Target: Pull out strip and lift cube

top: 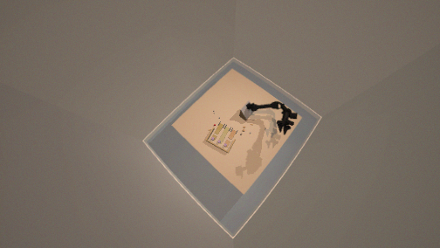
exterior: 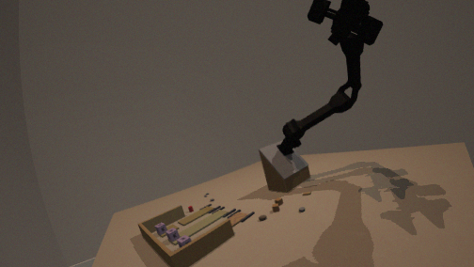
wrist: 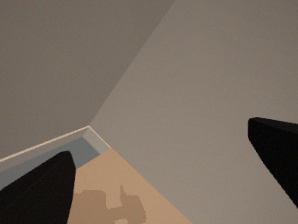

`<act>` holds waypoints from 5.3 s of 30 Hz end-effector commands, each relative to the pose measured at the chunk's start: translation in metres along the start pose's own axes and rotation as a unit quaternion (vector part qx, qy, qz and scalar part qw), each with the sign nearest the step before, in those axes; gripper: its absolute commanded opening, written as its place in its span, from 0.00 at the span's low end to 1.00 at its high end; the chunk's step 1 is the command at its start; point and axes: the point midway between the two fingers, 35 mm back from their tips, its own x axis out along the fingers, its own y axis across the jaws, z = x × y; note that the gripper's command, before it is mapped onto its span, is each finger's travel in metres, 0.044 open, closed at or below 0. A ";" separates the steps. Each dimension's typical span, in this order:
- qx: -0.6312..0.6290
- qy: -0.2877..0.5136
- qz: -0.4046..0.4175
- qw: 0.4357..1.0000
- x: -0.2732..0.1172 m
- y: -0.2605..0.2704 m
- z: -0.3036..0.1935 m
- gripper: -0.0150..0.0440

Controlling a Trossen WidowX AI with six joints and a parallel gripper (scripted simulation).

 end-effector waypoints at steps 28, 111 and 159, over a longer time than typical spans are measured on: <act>0.301 0.229 -0.110 0.919 0.047 -0.221 -0.418 0.93; 0.347 0.623 0.175 0.679 0.058 -0.111 -0.684 0.25; 0.348 0.622 0.176 0.679 0.061 -0.095 -0.702 0.25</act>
